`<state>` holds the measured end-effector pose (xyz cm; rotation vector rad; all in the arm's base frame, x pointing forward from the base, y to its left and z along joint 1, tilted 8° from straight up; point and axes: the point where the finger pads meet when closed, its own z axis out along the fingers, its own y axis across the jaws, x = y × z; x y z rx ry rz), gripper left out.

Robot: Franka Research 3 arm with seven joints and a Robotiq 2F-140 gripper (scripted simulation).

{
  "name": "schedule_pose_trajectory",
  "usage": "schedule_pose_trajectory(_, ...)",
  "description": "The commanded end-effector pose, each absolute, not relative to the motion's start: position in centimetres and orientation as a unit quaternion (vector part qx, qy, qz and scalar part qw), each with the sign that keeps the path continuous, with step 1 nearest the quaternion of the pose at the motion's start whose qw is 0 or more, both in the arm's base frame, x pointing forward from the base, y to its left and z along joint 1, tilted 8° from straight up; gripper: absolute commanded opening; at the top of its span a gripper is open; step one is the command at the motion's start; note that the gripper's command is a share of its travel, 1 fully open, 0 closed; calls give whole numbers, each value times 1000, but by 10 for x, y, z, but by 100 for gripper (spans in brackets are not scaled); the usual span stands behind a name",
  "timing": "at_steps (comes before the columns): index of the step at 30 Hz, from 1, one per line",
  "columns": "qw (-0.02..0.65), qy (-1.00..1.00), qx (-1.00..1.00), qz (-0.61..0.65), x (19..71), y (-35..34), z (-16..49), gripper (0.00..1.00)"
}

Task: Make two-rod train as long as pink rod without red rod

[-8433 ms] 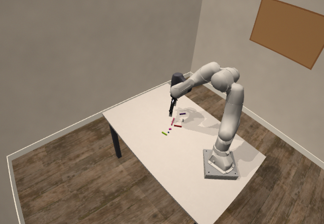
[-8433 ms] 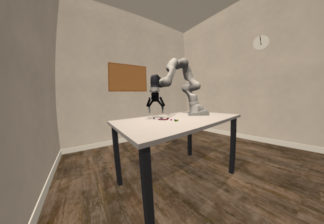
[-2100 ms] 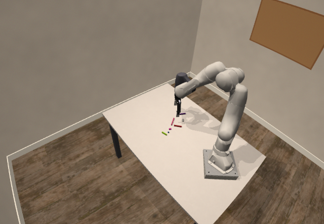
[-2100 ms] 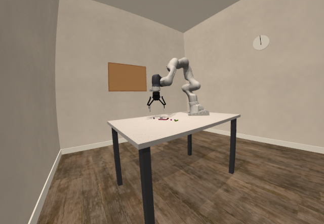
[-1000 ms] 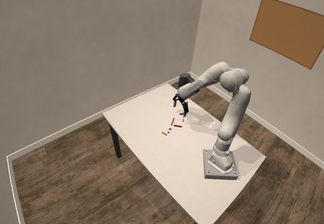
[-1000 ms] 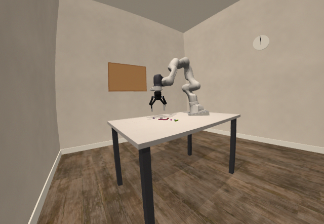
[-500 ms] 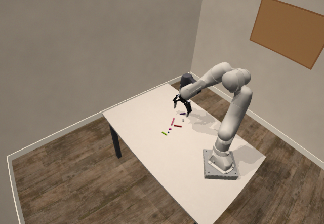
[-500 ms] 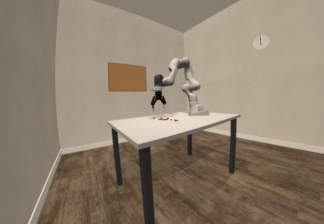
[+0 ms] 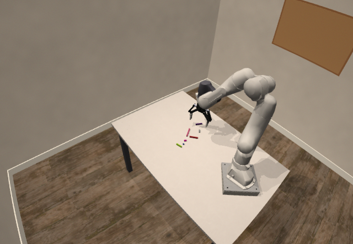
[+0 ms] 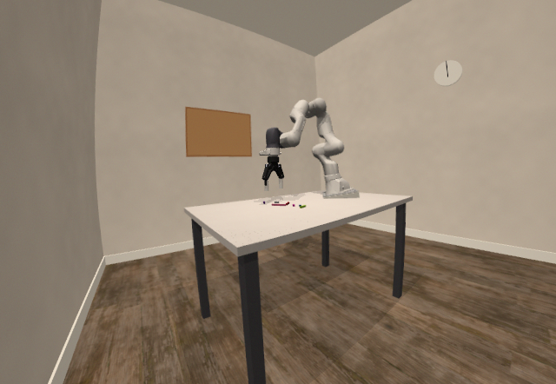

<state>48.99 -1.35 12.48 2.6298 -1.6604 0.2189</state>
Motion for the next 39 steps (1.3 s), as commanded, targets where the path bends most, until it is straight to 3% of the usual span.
schedule_pose_trajectory(1, 12, -460, 885, 65, 487, -14, 125, 100)
schedule_pose_trajectory(26, 23, -311, 948, 63, 470, -23, 125, 100)
schedule_pose_trajectory(27, 23, -311, 948, 63, 470, -23, 125, 15)
schedule_pose_trajectory(39, 23, -311, 948, 63, 470, -23, 125, 15)
